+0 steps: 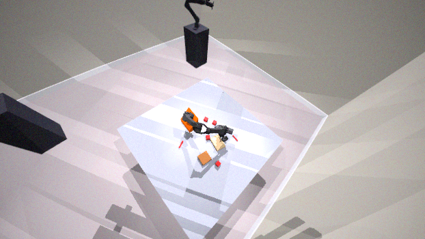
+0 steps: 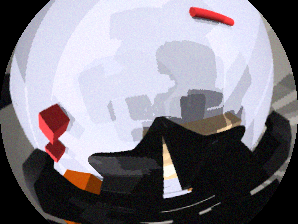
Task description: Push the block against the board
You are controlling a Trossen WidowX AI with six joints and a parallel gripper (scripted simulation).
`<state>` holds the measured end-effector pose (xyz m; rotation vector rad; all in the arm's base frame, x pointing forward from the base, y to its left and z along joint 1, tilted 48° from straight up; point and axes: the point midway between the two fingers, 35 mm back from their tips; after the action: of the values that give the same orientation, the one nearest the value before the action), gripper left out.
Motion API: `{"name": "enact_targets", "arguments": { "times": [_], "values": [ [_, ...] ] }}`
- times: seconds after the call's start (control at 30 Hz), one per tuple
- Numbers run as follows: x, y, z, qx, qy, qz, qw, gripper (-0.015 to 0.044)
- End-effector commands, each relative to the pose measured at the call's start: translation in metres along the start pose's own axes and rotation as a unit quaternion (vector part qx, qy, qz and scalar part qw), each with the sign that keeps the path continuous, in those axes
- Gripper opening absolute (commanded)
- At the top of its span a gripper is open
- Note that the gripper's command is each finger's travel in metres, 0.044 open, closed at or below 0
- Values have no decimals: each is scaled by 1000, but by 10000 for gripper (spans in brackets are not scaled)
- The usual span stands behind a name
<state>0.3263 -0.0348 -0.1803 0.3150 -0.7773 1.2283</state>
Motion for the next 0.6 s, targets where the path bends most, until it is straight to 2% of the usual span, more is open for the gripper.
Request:
{"name": "enact_targets", "arguments": {
  "times": [0.0, 0.57],
  "values": [
    [0, -1, 5, 0, 2, 1, 1000, 0],
    [0, -3, 18, 1, 2, 1, 1000, 0]
  ]
}}
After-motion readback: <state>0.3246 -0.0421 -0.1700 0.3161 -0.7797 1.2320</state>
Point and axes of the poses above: the point midway between the two fingers, 35 mm back from their tips, its own x axis back along the fingers, its own y axis across the jaws, z = x × y, and after that the axes turned 3 degrees about -x, right-handed
